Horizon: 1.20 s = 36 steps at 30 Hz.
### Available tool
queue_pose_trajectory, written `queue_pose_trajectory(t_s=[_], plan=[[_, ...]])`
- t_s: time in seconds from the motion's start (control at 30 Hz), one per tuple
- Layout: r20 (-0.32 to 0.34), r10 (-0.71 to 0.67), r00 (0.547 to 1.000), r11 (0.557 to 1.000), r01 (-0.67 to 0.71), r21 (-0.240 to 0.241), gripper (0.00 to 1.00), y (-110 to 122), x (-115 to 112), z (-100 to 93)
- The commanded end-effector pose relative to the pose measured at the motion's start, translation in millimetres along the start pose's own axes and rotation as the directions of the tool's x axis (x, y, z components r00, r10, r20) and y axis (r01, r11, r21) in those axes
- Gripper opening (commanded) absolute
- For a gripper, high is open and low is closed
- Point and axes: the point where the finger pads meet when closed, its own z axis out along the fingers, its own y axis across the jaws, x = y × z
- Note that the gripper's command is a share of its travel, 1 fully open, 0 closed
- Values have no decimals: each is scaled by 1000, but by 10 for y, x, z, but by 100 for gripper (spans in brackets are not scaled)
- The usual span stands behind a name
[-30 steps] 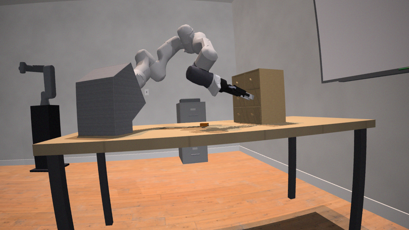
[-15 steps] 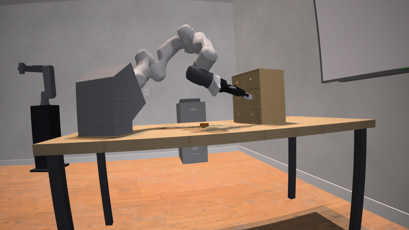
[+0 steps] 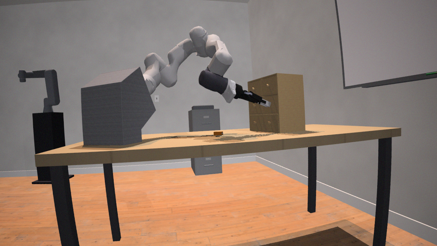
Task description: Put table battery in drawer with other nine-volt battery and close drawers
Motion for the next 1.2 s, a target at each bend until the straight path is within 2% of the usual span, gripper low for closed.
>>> queue_pose_trajectory(t_s=[0.0, 0.6, 1.17], plan=[[2, 3, 1000, 1000, -3, 3, 8, -11, -17, 11], [2, 3, 1000, 1000, -3, 3, 8, -11, -11, -3], [2, 3, 1000, 1000, -3, 3, 8, -10, 24, -99]])
